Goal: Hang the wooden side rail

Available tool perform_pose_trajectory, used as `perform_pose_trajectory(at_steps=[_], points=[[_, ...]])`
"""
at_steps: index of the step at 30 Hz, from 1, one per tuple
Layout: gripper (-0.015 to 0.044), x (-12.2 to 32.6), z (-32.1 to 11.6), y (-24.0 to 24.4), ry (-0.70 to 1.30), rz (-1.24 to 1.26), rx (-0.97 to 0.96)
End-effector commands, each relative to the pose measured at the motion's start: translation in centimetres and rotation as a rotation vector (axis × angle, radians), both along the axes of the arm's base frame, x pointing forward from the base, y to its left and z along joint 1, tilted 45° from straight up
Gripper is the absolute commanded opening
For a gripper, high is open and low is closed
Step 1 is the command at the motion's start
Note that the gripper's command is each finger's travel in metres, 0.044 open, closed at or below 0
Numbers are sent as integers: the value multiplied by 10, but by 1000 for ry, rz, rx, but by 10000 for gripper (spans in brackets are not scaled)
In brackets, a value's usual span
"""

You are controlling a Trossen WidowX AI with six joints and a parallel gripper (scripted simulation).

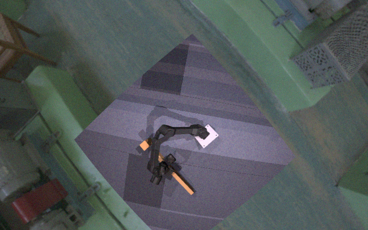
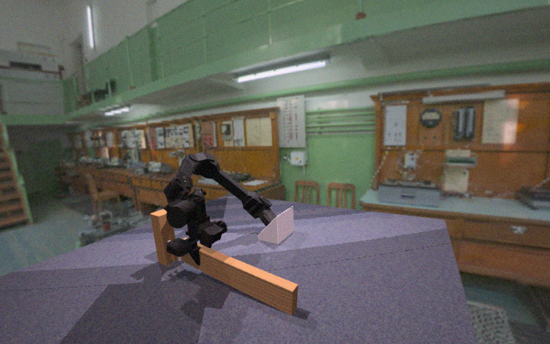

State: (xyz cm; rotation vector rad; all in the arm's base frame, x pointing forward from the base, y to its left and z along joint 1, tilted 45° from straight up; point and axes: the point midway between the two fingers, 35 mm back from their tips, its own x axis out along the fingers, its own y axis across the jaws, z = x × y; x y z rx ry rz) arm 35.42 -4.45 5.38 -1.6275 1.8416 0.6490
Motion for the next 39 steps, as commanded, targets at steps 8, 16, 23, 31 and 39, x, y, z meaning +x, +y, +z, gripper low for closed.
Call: perform_pose_trajectory(at_steps=[8,16,23,31,39], points=[[0,1,2,1,-11,5,4],[0,0,3,1,-11,5,4],[0,0,4,0,-11,5,4],[0,1,5,0,-11,5,4],[0,1,6,0,-11,5,4]])
